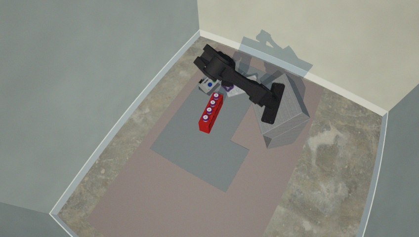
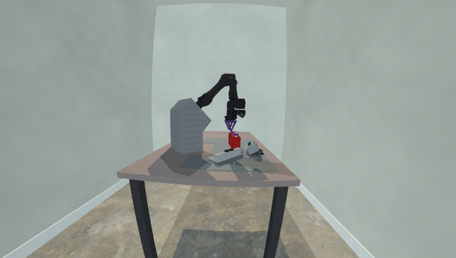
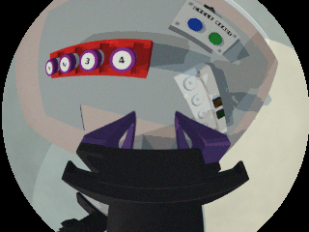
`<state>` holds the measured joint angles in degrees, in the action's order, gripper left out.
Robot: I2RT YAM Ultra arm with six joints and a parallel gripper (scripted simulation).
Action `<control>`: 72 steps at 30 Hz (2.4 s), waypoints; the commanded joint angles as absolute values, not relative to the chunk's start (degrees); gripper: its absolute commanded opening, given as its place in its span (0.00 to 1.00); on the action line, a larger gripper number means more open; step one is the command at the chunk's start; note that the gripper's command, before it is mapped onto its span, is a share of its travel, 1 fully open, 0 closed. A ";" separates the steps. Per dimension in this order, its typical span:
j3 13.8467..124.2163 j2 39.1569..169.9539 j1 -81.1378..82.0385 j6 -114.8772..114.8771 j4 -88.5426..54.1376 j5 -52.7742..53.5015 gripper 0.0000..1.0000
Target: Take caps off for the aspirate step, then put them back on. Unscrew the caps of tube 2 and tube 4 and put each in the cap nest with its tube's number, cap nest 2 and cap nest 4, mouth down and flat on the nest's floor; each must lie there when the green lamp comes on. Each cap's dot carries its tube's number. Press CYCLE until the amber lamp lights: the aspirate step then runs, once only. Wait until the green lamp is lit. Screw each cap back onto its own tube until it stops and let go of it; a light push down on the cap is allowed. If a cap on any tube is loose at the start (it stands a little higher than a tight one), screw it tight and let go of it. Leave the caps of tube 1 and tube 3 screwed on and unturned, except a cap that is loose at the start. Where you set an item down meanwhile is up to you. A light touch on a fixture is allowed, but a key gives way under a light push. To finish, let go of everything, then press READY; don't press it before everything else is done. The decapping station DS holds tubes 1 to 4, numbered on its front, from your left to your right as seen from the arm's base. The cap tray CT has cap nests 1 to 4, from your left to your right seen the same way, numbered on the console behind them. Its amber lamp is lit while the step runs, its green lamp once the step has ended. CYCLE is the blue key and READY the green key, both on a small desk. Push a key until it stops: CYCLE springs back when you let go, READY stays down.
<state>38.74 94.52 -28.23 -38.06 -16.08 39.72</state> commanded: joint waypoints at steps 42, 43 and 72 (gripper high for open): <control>40.71 73.46 3.13 85.45 -20.20 24.47 0.49; 40.71 73.46 3.12 85.44 -20.21 24.48 0.49; 40.40 80.58 8.10 99.02 -11.10 21.45 0.49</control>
<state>40.38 80.25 8.03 98.63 -13.80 22.50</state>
